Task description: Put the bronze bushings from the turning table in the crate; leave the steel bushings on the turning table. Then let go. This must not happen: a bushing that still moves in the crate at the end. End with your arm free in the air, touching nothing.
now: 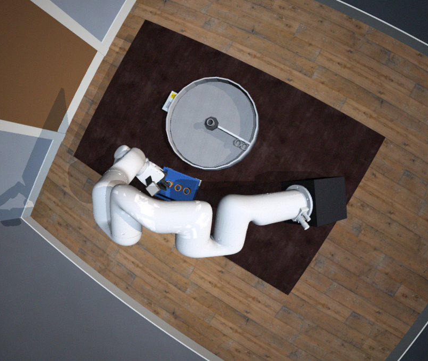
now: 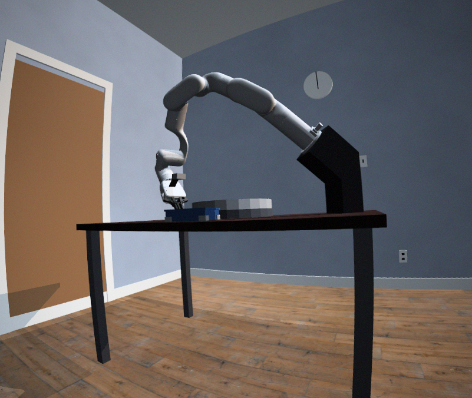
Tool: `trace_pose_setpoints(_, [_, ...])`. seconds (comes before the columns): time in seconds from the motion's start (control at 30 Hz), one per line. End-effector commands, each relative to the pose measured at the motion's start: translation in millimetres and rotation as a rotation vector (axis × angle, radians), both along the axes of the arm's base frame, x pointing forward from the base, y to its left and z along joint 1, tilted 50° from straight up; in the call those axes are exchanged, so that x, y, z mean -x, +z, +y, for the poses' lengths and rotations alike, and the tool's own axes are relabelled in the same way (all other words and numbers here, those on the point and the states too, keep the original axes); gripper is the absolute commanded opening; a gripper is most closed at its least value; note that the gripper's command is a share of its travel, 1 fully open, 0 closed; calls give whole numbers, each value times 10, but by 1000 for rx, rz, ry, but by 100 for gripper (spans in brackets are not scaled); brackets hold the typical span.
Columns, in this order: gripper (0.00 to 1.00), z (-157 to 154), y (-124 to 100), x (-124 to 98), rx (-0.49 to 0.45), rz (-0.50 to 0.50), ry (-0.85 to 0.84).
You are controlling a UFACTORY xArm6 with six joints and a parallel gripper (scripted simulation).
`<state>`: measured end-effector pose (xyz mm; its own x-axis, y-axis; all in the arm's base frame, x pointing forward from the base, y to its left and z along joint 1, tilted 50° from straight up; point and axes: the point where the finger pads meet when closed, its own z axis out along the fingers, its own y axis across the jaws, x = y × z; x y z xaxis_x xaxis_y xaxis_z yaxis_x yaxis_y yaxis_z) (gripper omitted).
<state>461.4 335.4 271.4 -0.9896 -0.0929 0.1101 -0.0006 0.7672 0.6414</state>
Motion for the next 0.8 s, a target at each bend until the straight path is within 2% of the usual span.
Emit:
trace_pose_setpoints(0.0, [11,-26,49,19,-1,-4,-1])
trace_pose_setpoints(0.27, [11,-135,178,124,-1,-4,-1])
trace_pose_setpoints(0.77, [11,-454,557,432,-1,-4,-1])
